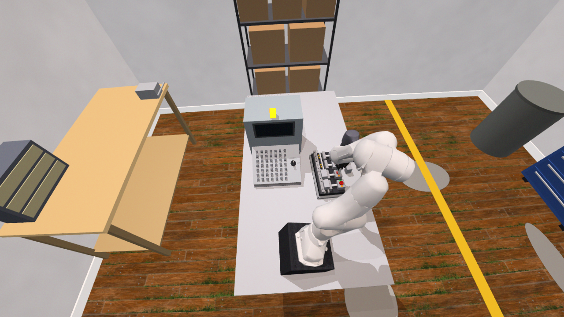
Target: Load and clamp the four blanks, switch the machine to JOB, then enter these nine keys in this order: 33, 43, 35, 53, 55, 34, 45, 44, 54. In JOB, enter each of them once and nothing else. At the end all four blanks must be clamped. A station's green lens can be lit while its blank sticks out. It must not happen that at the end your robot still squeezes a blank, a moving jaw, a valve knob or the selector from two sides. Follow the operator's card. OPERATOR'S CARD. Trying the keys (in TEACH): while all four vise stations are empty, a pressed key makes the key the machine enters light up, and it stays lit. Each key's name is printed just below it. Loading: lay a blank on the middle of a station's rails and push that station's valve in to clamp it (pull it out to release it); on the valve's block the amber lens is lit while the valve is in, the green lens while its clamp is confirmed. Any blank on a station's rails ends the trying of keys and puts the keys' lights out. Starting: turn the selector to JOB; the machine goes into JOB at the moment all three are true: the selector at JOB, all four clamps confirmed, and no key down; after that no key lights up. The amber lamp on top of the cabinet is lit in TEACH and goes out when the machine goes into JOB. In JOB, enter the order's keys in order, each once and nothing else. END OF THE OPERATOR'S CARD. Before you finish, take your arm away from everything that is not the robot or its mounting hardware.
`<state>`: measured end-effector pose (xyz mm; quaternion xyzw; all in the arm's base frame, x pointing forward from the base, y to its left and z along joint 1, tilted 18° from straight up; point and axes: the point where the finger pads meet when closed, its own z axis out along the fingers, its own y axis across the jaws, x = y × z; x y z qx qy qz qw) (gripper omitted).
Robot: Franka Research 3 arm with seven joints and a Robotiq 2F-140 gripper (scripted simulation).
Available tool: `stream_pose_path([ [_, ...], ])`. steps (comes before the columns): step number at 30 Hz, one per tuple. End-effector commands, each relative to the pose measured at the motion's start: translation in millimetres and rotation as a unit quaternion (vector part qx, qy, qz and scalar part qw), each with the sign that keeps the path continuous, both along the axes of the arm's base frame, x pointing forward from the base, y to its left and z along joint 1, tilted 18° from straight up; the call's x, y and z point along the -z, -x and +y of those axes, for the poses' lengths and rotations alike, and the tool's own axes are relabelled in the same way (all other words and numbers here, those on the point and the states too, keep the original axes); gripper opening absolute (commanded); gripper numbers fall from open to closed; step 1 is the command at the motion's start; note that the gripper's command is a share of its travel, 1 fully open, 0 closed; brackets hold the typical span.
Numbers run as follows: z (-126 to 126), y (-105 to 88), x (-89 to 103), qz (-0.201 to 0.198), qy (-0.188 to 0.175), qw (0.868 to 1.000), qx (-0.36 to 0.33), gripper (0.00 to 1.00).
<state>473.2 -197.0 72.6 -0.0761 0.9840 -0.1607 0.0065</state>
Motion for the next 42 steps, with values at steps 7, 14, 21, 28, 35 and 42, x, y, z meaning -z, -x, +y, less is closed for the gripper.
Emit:
stream_pose_path([
  [7, -1.9, -1.2, 1.8, -0.002, -0.001, 1.000, 0.000, 0.00],
  [14, -1.9, -1.2, 1.8, -0.002, -0.001, 1.000, 0.000, 0.00],
  [21, -1.7, -1.1, 1.3, -0.002, -0.001, 1.000, 0.000, 0.00],
  [28, -0.6, -1.0, -2.2, -0.002, -0.001, 1.000, 0.000, 0.00],
  [35, 0.3, -0.9, -4.8, -0.002, -0.001, 1.000, 0.000, 0.00],
  [42, 0.5, -0.8, -5.4, -0.002, -0.001, 1.000, 0.000, 0.00],
])
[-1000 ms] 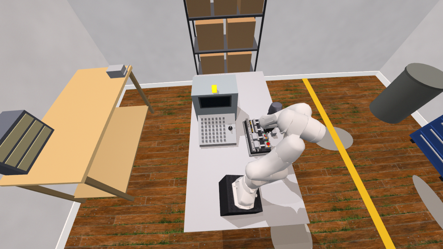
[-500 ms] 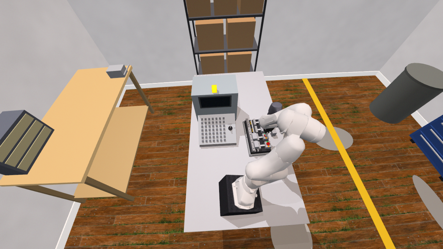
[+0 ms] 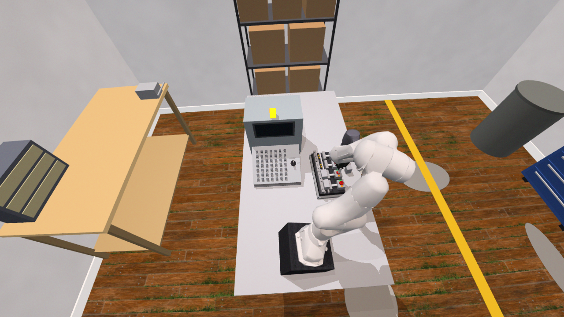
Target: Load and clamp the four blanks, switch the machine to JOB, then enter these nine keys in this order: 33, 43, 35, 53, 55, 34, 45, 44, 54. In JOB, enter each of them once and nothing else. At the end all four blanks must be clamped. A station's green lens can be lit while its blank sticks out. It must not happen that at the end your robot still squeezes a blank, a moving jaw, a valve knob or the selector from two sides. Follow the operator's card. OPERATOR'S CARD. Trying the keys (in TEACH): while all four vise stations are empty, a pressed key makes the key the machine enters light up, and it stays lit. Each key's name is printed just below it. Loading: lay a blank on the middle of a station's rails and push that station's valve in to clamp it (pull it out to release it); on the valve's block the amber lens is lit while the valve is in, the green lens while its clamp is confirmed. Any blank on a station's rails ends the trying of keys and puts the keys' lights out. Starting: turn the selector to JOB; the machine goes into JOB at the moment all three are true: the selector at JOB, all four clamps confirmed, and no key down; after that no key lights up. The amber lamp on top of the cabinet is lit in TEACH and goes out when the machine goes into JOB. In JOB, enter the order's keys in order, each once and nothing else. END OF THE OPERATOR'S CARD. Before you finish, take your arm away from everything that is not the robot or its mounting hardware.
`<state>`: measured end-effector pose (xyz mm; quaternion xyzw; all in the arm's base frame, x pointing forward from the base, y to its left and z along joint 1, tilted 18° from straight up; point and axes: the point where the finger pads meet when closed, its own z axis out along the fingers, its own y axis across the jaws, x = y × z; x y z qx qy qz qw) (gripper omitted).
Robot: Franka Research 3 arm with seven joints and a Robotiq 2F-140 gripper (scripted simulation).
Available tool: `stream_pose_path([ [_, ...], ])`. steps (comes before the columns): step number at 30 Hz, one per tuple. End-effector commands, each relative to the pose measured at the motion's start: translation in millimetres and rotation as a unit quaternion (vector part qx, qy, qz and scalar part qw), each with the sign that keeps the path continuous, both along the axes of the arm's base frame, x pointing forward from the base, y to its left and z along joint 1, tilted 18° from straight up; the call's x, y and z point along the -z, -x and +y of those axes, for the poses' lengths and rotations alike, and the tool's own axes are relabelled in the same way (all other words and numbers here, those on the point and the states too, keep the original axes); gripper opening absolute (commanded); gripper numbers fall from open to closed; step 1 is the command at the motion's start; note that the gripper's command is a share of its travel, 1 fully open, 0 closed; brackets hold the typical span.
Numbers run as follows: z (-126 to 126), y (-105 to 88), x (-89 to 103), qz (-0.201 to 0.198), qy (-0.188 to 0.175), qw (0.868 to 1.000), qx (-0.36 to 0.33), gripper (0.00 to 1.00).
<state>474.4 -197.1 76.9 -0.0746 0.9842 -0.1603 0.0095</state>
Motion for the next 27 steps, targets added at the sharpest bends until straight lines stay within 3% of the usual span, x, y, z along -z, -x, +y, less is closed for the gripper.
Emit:
stream_pose_path([
  [1, 1, 0.4, -1.6, 0.001, 0.000, 1.000, -0.001, 0.00],
  [14, 8, 1.4, -24.3, 0.001, 0.000, 1.000, -0.001, 0.00],
  [27, 27, 3.8, -80.5, 0.001, 0.000, 1.000, -0.001, 0.00],
])
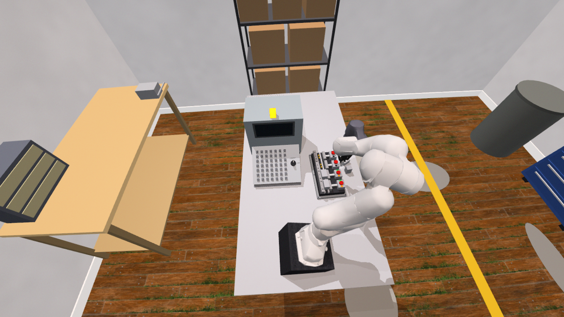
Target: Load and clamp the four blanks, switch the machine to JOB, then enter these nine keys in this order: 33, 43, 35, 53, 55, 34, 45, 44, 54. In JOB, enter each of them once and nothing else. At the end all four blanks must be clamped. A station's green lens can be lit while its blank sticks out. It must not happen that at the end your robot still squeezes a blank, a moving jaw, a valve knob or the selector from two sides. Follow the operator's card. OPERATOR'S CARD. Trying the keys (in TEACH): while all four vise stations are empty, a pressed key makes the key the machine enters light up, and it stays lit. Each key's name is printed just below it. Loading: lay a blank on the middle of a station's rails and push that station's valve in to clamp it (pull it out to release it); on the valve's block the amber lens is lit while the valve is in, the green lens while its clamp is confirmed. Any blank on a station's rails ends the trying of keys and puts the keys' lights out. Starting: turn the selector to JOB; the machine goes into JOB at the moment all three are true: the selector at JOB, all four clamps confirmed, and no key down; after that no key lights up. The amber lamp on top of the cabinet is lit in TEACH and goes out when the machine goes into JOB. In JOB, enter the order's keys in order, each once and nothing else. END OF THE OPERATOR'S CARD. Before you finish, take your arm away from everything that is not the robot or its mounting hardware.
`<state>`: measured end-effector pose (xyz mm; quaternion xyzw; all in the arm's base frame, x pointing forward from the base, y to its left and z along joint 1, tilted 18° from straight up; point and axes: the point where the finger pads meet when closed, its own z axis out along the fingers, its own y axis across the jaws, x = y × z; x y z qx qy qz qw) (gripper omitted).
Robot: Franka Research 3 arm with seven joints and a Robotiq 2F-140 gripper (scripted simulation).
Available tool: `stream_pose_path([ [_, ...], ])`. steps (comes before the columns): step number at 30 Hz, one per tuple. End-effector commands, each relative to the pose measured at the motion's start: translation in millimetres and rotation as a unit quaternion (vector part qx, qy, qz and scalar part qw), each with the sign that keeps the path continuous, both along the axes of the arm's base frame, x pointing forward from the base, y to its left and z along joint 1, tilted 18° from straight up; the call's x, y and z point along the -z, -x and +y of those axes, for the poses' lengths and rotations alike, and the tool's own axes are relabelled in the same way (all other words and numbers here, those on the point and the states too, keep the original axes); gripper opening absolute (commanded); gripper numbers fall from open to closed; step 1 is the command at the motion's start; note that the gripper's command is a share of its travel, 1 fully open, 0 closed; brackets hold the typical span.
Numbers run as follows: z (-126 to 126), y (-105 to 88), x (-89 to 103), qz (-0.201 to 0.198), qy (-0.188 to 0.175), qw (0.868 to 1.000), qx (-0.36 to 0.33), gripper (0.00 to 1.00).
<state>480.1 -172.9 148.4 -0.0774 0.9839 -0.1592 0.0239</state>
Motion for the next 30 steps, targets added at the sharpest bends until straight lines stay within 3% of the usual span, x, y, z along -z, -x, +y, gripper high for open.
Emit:
stream_pose_path([
  [1, 4, 9.7, -13.2, 0.015, 0.002, 1.000, 0.004, 0.00],
  [12, 12, 10.8, -38.2, 0.015, 0.002, 1.000, 0.004, 0.00],
  [21, 13, 10.8, -41.0, 0.015, 0.002, 1.000, 0.006, 0.00],
  [24, 6, 4.2, -44.1, -0.006, -0.002, 0.998, 0.068, 0.00],
  [26, -6, -6.9, -49.4, -0.036, -0.007, 0.987, 0.159, 0.00],
  [30, -42, -36.0, -62.9, -0.063, -0.013, 0.972, 0.226, 0.00],
])
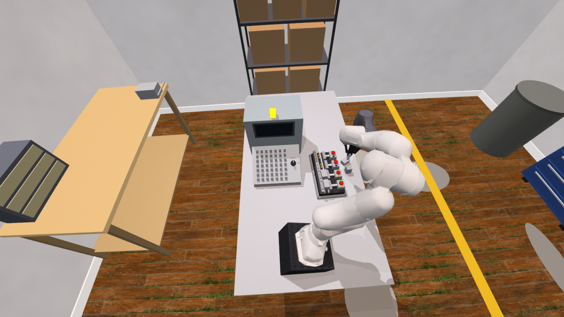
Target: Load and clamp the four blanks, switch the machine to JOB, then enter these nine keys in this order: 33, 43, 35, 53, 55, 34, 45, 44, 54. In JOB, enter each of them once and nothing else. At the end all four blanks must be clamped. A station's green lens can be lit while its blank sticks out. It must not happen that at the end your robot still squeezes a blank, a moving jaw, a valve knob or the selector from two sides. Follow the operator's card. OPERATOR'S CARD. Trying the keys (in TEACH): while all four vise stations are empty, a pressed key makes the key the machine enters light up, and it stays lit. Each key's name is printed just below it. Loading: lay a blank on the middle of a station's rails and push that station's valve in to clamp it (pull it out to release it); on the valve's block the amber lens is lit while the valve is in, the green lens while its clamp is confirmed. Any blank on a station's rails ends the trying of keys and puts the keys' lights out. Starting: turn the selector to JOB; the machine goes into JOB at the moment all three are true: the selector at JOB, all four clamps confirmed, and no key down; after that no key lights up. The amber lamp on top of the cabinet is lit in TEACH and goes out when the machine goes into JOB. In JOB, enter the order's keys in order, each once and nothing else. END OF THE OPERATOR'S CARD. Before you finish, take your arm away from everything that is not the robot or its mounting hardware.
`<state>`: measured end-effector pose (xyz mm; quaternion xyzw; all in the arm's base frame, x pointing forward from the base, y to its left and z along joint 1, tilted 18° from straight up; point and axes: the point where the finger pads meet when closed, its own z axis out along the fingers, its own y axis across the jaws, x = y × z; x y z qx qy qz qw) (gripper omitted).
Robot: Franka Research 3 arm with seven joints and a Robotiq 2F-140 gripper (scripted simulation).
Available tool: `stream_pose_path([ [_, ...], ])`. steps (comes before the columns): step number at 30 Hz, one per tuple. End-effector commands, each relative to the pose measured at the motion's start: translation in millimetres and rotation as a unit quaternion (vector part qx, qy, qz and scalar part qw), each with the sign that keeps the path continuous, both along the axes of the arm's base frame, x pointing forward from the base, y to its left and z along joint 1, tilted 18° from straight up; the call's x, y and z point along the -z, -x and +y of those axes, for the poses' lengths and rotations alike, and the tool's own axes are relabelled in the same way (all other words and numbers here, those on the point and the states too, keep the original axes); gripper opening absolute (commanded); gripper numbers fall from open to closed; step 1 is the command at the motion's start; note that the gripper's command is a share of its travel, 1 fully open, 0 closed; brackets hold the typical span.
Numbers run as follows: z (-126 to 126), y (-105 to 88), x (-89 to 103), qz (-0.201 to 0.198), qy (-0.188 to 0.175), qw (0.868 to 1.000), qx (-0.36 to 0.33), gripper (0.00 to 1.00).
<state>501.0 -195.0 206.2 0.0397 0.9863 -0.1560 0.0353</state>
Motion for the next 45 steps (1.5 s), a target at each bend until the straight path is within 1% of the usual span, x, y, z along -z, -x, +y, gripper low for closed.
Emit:
stream_pose_path([
  [1, -29, -21.4, -7.9, -0.041, -0.006, 0.990, 0.133, 0.00],
  [3, -43, -30.8, -12.1, -0.056, -0.008, 0.984, 0.171, 0.00],
  [6, -51, -36.0, -14.5, -0.076, -0.011, 0.971, 0.226, 0.00],
  [8, -51, -36.0, -14.5, -0.076, -0.011, 0.971, 0.226, 0.00],
  [9, -51, -36.1, -14.5, -0.089, -0.015, 0.959, 0.267, 0.00],
  [10, -51, -36.1, -14.5, -0.093, -0.017, 0.955, 0.281, 0.40],
  [16, -51, -36.1, -14.5, -0.117, -0.028, 0.926, 0.357, 0.40],
  [23, -51, -36.1, -14.5, -0.141, -0.034, 0.886, 0.441, 0.40],
  [25, -51, -36.1, -14.5, -0.141, -0.034, 0.886, 0.441, 0.40],
  [26, -51, -36.1, -14.5, -0.149, -0.035, 0.869, 0.471, 0.40],
  [35, -51, -36.1, -14.5, -0.178, -0.028, 0.808, 0.562, 0.40],
  [45, -51, -36.1, -14.4, -0.178, -0.028, 0.808, 0.562, 0.40],
])
